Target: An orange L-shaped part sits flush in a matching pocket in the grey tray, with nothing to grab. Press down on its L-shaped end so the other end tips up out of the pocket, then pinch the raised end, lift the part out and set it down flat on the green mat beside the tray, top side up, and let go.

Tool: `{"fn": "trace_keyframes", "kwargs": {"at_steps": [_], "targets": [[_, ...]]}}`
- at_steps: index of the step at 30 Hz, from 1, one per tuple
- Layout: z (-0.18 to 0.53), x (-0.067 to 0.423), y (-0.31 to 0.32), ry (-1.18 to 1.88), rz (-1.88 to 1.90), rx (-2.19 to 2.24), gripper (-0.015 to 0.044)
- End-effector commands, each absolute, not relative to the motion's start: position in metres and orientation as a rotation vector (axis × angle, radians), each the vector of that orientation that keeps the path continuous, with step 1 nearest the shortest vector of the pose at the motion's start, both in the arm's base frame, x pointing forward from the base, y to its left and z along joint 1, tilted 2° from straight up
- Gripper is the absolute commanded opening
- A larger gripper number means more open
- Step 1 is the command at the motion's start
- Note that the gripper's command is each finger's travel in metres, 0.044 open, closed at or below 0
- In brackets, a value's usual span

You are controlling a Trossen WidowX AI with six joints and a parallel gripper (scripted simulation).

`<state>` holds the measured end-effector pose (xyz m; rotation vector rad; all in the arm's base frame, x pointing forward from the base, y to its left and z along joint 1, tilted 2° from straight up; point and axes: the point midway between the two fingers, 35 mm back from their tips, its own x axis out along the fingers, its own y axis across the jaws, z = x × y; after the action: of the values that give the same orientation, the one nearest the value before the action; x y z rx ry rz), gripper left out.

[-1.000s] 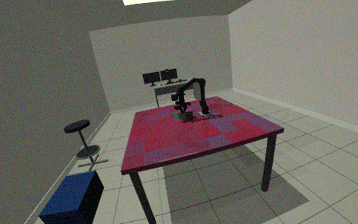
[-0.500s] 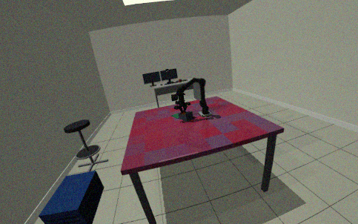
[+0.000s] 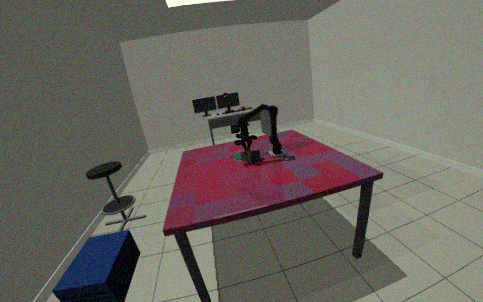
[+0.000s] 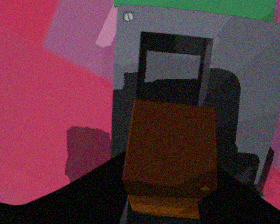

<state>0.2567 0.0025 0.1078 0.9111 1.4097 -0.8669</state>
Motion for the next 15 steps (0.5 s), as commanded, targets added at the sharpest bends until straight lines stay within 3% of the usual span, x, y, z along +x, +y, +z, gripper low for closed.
{"fn": "trace_keyframes", "kwargs": {"at_steps": [1, 15], "targets": [[0.115, 0.257, 0.002, 1.404, -0.869, 0.909, 0.0], [0.137, 0.257, 0.001, 1.404, -0.87, 0.909, 0.0]]}}
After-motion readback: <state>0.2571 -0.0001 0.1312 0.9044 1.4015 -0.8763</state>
